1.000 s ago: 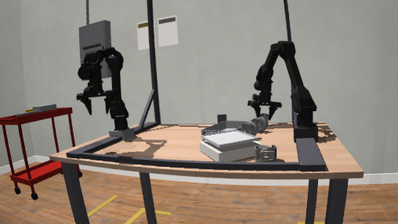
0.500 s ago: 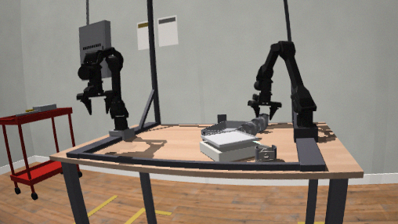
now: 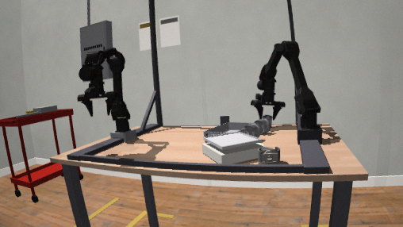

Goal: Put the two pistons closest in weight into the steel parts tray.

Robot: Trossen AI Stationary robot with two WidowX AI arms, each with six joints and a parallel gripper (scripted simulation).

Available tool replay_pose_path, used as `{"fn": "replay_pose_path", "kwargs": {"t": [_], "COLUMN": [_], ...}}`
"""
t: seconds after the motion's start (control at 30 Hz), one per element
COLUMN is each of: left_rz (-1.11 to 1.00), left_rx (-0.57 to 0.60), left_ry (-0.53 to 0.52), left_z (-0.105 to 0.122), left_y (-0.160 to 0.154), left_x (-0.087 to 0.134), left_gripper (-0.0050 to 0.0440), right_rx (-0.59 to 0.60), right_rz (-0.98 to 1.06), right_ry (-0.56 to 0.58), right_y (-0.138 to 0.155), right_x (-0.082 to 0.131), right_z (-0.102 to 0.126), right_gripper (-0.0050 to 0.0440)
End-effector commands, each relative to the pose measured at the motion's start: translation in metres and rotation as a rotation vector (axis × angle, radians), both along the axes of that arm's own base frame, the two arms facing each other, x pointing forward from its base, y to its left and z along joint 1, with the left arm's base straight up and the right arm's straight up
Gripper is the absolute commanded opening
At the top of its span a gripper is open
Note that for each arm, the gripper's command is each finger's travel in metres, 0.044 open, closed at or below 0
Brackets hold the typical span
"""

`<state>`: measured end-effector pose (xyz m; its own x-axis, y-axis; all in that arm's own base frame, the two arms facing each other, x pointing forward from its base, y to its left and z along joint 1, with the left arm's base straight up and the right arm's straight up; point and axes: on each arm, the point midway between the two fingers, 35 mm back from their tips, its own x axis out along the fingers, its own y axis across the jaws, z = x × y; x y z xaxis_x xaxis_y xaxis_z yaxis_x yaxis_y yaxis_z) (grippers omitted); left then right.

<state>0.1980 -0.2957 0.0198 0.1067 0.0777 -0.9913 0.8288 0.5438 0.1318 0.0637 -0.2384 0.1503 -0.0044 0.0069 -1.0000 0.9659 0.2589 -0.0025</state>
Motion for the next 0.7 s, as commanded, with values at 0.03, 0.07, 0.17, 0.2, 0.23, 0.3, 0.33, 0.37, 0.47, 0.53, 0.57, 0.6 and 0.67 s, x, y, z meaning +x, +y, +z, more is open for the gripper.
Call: {"fn": "replay_pose_path", "kwargs": {"t": [0.03,0.07,0.17,0.2,0.23,0.3,0.33,0.37,0.47,0.53,0.57,0.6,0.67], "left_rz": [0.000,-0.001,-0.001,-0.001,0.000,0.000,0.000,0.000,-0.001,0.000,0.000,0.000,0.000], "left_rx": [-0.059,-0.060,-0.060,-0.059,-0.060,-0.060,-0.060,-0.060,-0.060,-0.060,-0.060,-0.060,-0.060], "left_ry": [-0.041,-0.041,-0.041,-0.041,-0.041,-0.041,-0.041,-0.041,-0.041,-0.041,-0.041,-0.041,-0.041], "left_z": [0.031,0.033,0.034,0.036,0.038,0.041,0.043,0.044,0.049,0.053,0.054,0.056,0.059], "left_y": [-0.011,-0.011,-0.011,-0.011,-0.011,-0.011,-0.011,-0.011,-0.011,-0.011,-0.011,-0.011,-0.011], "left_x": [0.004,0.004,0.004,0.004,0.003,0.003,0.003,0.002,0.001,0.001,0.001,0.001,0.000], "left_gripper": [0.0378,0.0378,0.0378,0.0378,0.0378,0.0378,0.0378,0.0378,0.0378,0.0378,0.0378,0.0378,0.0378], "right_rx": [-0.030,-0.030,-0.030,-0.030,-0.030,-0.030,-0.030,-0.030,-0.030,-0.030,-0.030,-0.030,-0.030], "right_rz": [-0.001,-0.001,-0.001,-0.001,-0.001,-0.001,-0.001,-0.001,-0.001,-0.001,-0.001,-0.001,-0.001], "right_ry": [-0.011,-0.011,-0.011,-0.011,-0.011,-0.011,-0.011,-0.011,-0.011,-0.011,-0.011,-0.011,-0.011], "right_y": [-0.005,-0.005,-0.005,-0.005,-0.005,-0.005,-0.005,-0.005,-0.005,-0.005,-0.005,-0.005,-0.005], "right_x": [0.001,0.001,0.001,0.001,0.001,0.001,0.001,0.001,0.001,0.001,0.001,0.001,0.001], "right_z": [0.008,0.008,0.008,0.008,0.008,0.008,0.008,0.008,0.008,0.008,0.008,0.008,0.008], "right_gripper": [0.0400,0.0400,0.0400,0.0400,0.0400,0.0400,0.0400,0.0400,0.0400,0.0400,0.0400,0.0400,0.0400]}}
